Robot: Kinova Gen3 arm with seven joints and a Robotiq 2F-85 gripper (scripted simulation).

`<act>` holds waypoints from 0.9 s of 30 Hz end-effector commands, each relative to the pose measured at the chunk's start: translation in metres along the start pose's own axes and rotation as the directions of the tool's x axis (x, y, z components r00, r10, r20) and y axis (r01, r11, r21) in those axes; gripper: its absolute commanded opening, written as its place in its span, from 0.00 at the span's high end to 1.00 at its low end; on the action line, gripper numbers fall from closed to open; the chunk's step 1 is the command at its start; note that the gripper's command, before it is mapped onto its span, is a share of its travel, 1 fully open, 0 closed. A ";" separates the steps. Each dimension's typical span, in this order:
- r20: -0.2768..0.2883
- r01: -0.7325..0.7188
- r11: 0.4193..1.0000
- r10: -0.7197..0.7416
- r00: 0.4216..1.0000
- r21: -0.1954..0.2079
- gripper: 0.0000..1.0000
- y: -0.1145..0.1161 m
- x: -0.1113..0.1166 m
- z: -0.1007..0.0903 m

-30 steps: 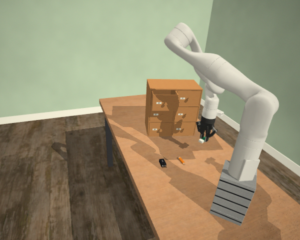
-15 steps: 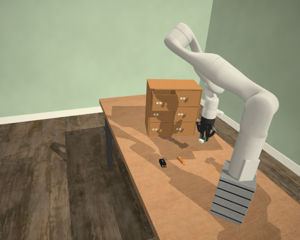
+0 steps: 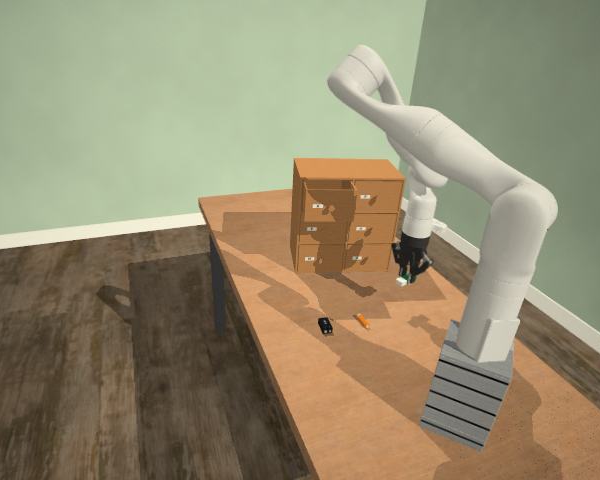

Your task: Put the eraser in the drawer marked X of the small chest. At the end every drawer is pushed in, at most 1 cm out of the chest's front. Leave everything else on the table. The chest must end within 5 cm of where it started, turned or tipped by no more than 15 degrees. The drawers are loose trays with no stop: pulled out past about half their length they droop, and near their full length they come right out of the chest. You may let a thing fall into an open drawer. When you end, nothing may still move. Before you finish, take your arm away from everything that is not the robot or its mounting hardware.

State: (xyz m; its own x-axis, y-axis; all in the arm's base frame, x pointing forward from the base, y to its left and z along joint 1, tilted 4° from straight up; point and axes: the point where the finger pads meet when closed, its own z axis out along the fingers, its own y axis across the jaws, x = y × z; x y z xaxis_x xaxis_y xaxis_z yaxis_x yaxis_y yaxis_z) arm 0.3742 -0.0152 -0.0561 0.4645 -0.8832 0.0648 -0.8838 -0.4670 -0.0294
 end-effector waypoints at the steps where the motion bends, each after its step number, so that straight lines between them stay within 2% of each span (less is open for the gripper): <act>1: 0.000 -0.007 1.000 0.007 1.000 0.001 0.81 -0.001 -0.001 0.000; 27: 0.000 -0.165 0.986 0.165 0.986 0.001 0.81 -0.009 -0.012 0.000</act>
State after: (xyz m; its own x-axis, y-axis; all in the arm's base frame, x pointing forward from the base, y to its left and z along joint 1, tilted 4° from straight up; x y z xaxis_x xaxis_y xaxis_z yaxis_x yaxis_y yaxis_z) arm 0.3760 -0.0029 -0.0566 0.3169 -0.9466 0.0593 -0.9468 -0.3194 -0.0393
